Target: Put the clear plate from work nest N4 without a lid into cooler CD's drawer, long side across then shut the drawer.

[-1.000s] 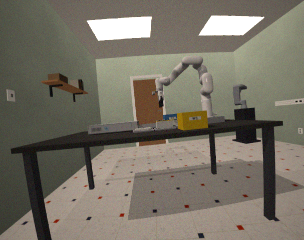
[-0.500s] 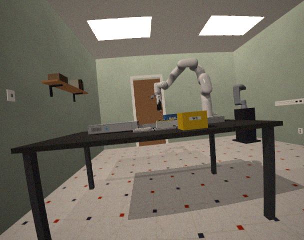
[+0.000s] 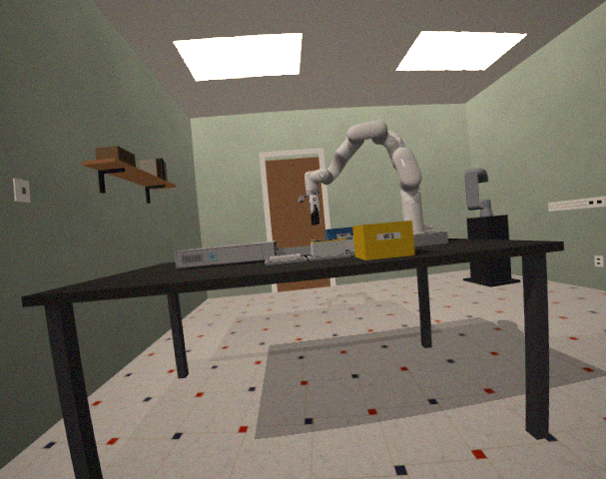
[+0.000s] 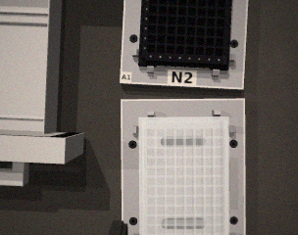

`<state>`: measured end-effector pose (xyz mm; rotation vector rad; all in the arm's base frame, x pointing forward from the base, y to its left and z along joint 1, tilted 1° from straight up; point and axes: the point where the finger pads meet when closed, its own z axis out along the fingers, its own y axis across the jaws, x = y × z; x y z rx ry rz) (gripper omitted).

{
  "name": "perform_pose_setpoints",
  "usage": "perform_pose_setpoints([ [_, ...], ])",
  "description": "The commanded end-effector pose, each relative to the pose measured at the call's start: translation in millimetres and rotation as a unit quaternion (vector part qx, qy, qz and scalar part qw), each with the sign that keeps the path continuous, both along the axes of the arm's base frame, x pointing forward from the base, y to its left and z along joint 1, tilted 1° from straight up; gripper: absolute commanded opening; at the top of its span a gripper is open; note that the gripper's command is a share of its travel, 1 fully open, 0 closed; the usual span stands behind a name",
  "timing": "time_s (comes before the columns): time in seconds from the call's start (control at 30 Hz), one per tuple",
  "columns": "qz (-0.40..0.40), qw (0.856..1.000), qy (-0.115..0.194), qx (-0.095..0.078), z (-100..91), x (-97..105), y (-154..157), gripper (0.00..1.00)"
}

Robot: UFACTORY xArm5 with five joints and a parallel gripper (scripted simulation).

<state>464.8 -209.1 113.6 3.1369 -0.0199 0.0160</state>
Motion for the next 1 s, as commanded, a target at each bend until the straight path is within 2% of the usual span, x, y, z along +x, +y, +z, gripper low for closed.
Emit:
perform_pose_setpoints([
  [0.0,0.000,1.000,0.000,-0.005,1.4,2,-2,1.00],
  [0.23,0.000,1.000,0.000,-0.005,1.4,2,-2,1.00],
  [0.97,0.000,1.000,0.000,-0.005,-30.3,2,-2,1.00],
])
